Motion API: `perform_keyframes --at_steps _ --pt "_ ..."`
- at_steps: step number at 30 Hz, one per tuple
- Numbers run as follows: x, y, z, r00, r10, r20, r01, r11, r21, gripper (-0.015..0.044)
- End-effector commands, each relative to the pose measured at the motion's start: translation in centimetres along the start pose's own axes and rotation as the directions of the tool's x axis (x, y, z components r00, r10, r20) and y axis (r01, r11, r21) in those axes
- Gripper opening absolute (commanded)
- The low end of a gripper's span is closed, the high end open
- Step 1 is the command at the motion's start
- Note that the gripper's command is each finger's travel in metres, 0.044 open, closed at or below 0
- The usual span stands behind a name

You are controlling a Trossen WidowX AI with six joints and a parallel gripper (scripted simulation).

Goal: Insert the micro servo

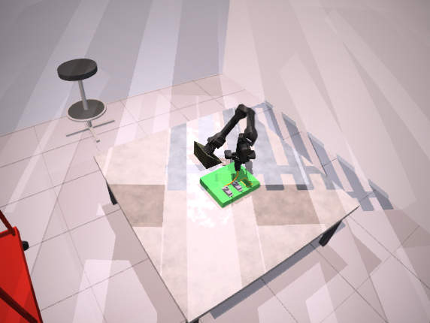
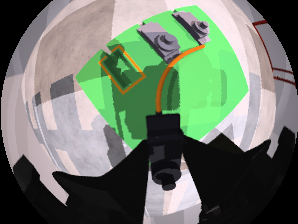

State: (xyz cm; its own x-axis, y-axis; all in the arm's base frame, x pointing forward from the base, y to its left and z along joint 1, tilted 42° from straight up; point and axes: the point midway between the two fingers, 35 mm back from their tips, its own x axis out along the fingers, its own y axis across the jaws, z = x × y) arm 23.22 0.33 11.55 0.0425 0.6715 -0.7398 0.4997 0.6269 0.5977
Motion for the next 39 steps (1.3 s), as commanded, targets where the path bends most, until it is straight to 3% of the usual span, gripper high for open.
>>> perform_keyframes --at_steps 1,14,22,39 --pt "0.0 0.0 0.1 1.0 -0.003 0.003 0.003 0.992 -0.123 0.0" --pt "0.0 0.0 0.1 1.0 -0.003 0.003 0.004 0.851 -0.525 0.0" --pt "0.0 0.3 0.6 1.0 -0.003 0.003 0.004 0.848 -0.53 0.0" --pt "-0.1 3.9 6.3 1.0 -0.001 0.006 0.004 0.847 -0.532 0.0"
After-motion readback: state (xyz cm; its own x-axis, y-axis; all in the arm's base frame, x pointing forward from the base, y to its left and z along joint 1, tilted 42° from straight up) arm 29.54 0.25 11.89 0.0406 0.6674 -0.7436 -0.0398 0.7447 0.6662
